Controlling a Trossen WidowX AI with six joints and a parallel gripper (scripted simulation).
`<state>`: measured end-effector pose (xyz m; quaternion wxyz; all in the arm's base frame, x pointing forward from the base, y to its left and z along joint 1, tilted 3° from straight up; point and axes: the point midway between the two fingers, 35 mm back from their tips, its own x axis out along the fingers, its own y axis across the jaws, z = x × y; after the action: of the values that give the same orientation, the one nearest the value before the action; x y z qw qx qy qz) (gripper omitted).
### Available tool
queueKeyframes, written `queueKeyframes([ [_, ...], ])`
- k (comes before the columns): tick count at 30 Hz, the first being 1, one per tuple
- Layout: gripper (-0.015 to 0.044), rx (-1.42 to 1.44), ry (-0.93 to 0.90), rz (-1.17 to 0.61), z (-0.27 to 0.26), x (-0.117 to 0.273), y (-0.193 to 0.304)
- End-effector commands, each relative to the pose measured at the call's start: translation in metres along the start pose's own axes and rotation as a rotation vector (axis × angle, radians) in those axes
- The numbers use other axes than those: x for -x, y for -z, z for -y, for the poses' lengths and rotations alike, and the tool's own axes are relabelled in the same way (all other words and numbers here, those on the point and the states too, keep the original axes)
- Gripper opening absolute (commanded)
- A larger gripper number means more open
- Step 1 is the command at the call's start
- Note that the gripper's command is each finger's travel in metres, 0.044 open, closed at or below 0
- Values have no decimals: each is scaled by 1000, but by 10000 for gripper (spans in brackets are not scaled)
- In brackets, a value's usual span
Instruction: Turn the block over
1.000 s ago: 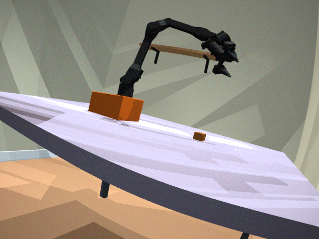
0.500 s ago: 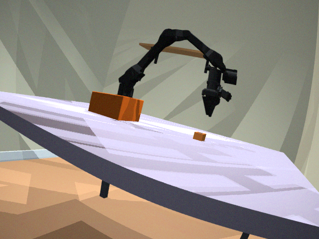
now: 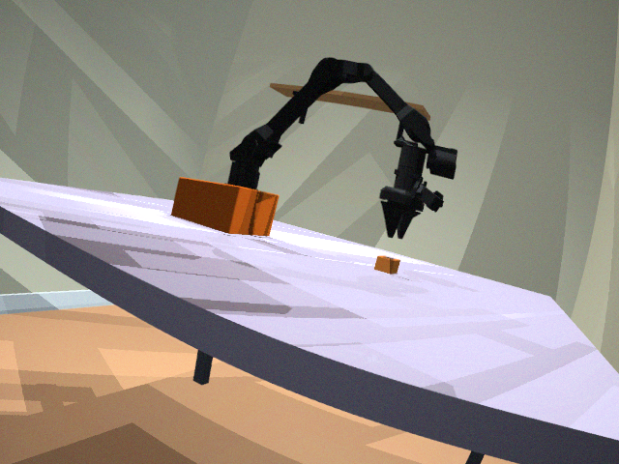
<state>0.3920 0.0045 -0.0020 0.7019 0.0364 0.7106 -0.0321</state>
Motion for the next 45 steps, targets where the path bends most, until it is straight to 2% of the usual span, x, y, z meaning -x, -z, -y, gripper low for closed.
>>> queueKeyframes([
  [1,440,-6,-4,-15,0,-15,3],
  [32,440,-6,-4,-15,-2,-63,4],
  [38,282,-6,-4,-15,-2,-63,4],
  [45,236,-6,-4,-15,-2,-63,4],
])
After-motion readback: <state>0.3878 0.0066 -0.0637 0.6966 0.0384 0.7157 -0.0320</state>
